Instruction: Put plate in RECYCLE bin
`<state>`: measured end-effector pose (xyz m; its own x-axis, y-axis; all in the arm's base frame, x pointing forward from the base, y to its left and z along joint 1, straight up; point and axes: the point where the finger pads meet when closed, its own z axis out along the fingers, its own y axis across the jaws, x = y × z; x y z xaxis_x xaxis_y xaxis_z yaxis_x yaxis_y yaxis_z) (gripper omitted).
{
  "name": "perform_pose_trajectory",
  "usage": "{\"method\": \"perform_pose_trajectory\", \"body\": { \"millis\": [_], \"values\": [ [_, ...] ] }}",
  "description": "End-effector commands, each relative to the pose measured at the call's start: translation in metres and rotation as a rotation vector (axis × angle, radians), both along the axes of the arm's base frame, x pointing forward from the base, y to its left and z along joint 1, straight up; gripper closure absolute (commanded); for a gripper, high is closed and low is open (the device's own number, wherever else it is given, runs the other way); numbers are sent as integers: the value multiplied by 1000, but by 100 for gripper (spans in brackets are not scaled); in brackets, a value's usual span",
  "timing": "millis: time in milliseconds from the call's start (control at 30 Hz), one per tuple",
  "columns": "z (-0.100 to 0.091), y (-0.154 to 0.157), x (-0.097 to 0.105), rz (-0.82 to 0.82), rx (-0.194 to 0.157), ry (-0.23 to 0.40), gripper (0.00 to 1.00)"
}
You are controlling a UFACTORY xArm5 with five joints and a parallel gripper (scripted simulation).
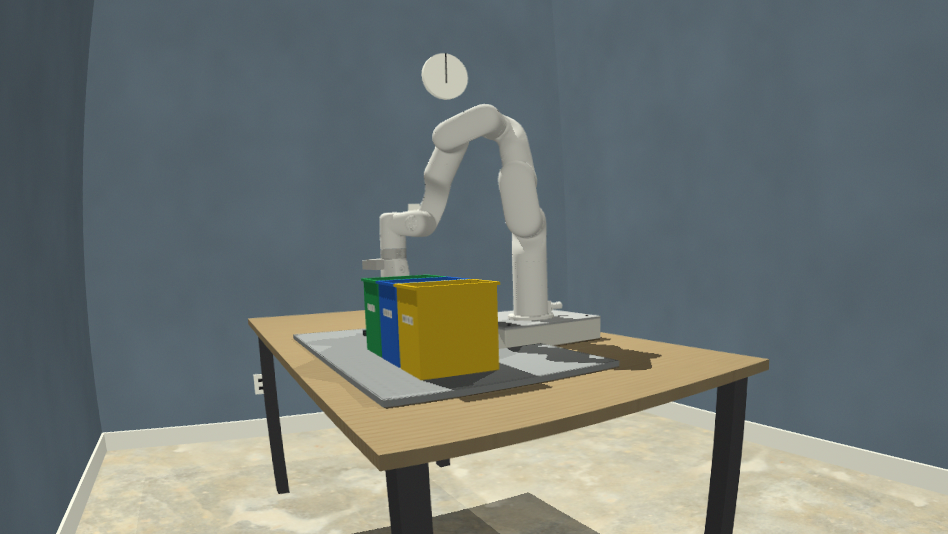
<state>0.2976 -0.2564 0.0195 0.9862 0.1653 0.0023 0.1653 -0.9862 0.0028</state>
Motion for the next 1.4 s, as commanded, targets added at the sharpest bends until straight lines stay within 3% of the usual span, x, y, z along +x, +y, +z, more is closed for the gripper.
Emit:
{"method": "perform_pose_trajectory", "body": {
  "millis": [0, 367, 1367],
  "values": [
    [4, -1, 1, 0, -2, -3, 100],
    [7, -1, 1, 0, -2, -3, 100],
    [50, 0, 1, 0, -2, -3, 100]
  ]
}}
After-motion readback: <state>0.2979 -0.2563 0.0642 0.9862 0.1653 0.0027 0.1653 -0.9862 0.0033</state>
